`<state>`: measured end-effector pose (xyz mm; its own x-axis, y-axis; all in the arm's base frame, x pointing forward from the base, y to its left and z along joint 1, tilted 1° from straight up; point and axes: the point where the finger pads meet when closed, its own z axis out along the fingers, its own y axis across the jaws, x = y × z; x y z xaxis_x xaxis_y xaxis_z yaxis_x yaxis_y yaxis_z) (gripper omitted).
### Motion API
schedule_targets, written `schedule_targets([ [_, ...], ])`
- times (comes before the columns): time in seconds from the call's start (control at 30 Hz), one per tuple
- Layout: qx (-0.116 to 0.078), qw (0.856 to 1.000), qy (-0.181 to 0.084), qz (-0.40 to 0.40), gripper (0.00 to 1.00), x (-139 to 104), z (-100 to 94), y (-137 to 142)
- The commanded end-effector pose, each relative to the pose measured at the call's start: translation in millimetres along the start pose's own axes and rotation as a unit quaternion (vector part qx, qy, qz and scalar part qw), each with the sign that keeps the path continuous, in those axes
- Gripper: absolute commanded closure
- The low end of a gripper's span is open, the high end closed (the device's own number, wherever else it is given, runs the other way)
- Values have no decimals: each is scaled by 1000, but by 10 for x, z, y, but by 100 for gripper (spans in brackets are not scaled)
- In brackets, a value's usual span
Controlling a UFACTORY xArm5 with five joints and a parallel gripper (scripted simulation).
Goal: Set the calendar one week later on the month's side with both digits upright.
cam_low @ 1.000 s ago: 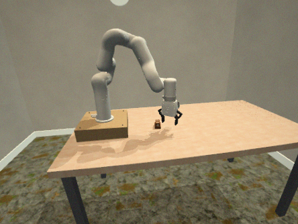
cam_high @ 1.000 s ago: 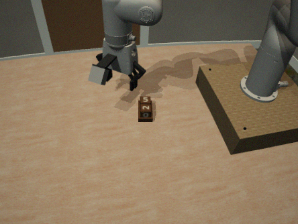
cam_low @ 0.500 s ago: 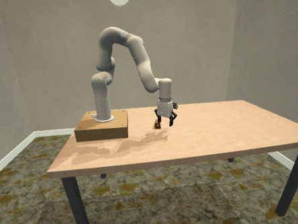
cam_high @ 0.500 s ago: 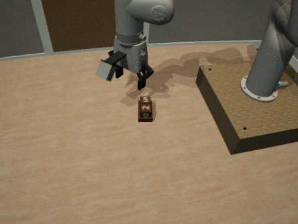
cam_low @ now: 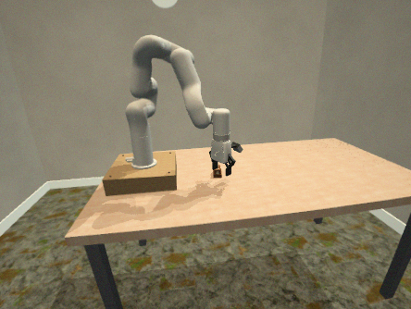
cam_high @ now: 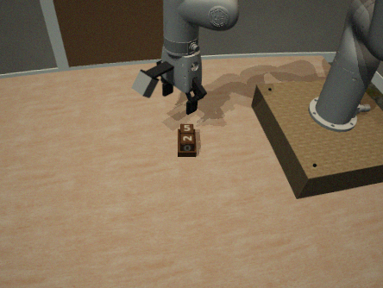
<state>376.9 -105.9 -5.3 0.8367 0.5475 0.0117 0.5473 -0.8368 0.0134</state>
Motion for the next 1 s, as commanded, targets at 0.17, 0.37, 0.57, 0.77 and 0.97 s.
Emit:
schedule_targets([
  [0.17, -2, 999, 1, 49, 0, -226, -10, -92],
  [0.37, -2, 992, 1, 122, 0, -342, -9, -135],
  [0.57, -2, 992, 1, 122, 0, -486, -8, -202],
  [0.77, -2, 983, 1, 184, 0, -563, -7, -227],
  [0.97, -2, 980, 1, 197, 0, -748, -7, -312],
])
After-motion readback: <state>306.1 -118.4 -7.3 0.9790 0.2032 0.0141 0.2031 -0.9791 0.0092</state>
